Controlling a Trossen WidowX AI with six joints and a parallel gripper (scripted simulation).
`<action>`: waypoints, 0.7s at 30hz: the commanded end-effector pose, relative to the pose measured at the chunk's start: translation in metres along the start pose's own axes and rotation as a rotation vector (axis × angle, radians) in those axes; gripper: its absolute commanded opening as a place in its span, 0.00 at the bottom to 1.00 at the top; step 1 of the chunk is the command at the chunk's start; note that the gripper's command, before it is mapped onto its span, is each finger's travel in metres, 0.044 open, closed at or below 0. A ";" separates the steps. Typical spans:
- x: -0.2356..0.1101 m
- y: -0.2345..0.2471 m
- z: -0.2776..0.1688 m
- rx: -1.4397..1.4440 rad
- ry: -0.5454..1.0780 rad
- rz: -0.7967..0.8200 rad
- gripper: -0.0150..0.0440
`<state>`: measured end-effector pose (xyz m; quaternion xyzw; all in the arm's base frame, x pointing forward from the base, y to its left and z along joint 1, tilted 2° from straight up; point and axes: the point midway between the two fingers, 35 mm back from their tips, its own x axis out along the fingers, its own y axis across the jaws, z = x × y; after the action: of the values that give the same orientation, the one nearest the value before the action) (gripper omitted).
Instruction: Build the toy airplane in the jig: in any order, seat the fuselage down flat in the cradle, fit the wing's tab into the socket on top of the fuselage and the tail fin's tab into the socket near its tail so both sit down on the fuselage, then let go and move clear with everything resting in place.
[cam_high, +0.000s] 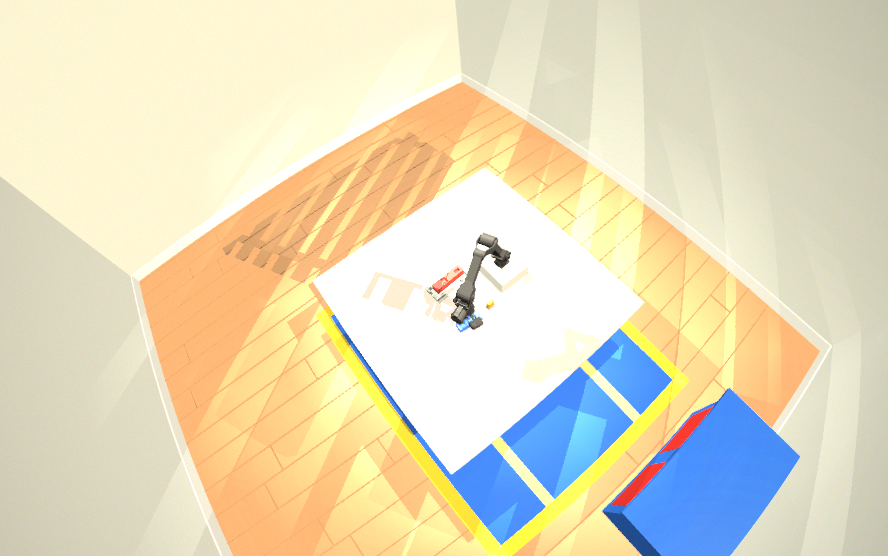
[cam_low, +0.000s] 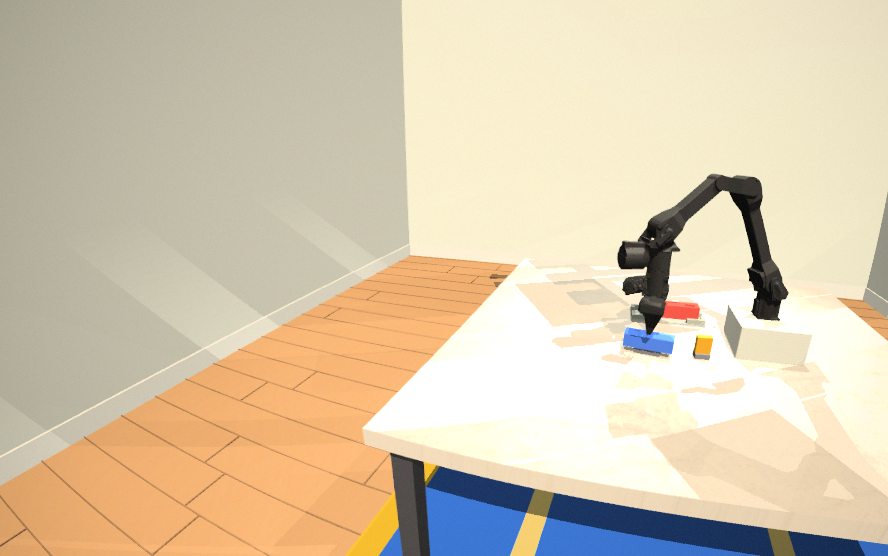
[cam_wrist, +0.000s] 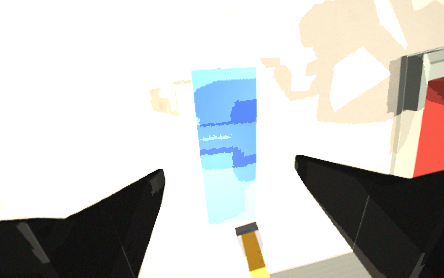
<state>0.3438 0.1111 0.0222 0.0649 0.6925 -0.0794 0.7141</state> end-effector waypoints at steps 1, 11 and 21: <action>0.007 -0.001 -0.001 0.005 0.003 -0.002 1.00; 0.023 0.000 -0.001 0.005 0.003 -0.002 1.00; 0.040 -0.001 -0.001 0.005 0.003 -0.002 1.00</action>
<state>0.3456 0.1106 -0.0104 0.0663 0.6916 -0.0801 0.7148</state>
